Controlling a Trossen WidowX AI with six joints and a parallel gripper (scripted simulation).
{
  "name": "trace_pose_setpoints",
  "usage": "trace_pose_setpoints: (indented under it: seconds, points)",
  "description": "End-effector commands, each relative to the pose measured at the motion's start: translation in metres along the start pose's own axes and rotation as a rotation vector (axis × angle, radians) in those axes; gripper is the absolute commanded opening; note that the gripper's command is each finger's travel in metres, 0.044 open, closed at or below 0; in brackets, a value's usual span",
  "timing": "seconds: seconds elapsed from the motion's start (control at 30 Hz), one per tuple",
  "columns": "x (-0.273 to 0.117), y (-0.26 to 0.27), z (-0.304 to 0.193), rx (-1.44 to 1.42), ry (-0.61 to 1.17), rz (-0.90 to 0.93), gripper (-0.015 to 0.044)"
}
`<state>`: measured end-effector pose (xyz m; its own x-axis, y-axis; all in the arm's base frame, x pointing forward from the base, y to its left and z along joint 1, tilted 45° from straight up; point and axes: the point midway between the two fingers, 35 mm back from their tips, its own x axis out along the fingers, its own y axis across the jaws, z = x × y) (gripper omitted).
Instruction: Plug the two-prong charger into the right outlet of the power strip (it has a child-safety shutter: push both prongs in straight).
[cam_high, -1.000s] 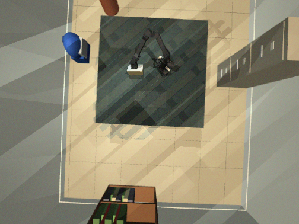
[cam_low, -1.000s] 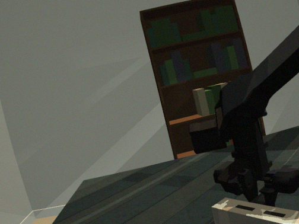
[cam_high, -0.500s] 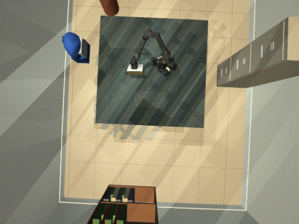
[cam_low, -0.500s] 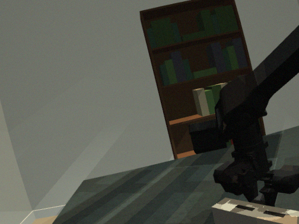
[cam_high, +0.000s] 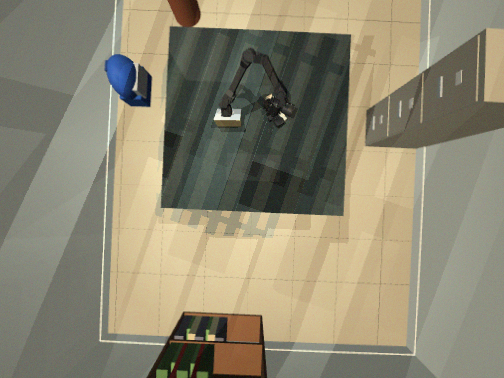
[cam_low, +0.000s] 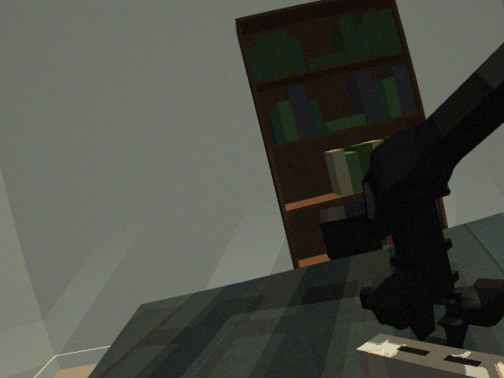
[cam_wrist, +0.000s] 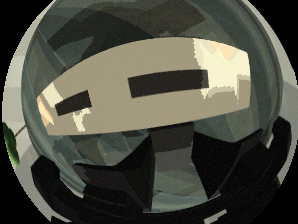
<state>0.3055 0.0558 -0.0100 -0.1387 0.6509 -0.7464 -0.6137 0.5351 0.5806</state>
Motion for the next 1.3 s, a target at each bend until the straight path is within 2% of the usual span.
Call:
trace_pose_setpoints:
  seconds: [0.0,1.27]
  points:
    - [-0.0007,-0.0005,0.003,-0.001,-0.008,-0.001,0.0]
    - [0.0004,0.0,-0.0054,-0.001,-0.008,-0.001,0.0]
